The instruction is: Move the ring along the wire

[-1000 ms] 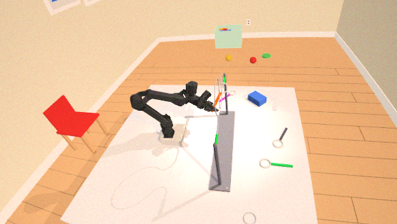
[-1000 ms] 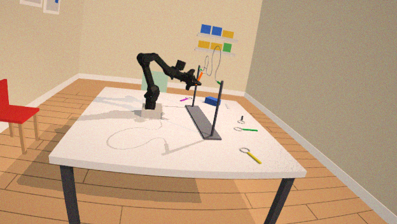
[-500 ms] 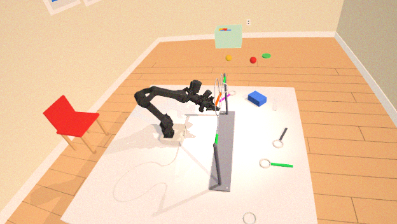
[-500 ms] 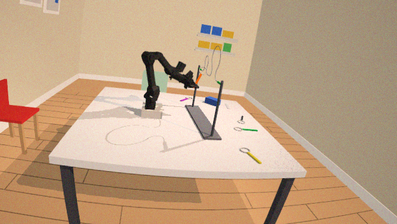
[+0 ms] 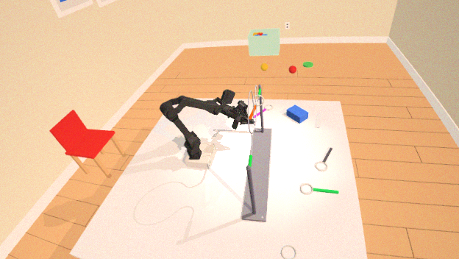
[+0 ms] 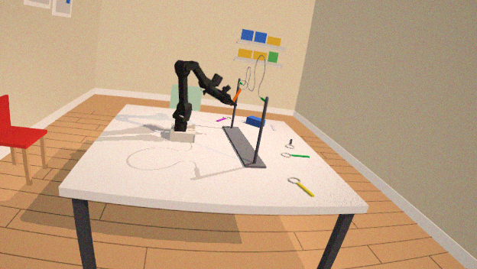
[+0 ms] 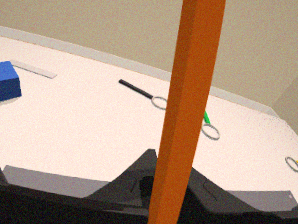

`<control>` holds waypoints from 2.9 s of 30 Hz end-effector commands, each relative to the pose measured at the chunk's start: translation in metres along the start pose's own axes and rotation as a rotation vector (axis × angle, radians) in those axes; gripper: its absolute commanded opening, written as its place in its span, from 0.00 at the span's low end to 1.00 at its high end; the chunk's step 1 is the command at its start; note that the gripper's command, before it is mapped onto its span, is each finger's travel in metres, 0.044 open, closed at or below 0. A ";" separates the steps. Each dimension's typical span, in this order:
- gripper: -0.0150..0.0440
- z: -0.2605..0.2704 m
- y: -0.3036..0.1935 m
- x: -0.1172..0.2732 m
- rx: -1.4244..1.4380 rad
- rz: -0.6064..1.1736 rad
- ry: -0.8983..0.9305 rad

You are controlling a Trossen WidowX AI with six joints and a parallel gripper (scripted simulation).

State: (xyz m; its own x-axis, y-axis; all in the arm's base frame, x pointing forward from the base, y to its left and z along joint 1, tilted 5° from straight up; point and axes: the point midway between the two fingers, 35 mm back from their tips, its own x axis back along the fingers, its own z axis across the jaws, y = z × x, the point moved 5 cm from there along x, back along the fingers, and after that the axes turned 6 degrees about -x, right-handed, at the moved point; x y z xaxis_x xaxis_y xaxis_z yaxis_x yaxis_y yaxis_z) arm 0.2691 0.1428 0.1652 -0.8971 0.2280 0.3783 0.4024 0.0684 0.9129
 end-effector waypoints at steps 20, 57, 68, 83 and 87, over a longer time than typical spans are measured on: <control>0.00 0.038 0.000 0.006 -0.123 0.024 0.057; 0.00 0.068 -0.005 0.010 -0.129 0.022 0.060; 0.00 0.069 -0.017 0.005 -0.129 0.022 0.060; 0.00 0.069 -0.017 0.005 -0.129 0.022 0.060; 0.00 0.069 -0.017 0.005 -0.129 0.022 0.060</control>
State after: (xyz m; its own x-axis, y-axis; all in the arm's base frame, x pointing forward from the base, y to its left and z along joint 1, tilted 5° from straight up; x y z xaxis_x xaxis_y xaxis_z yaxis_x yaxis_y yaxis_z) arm 0.2704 0.2102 0.1408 -0.8987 0.1665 0.4056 0.4019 -0.0573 0.9139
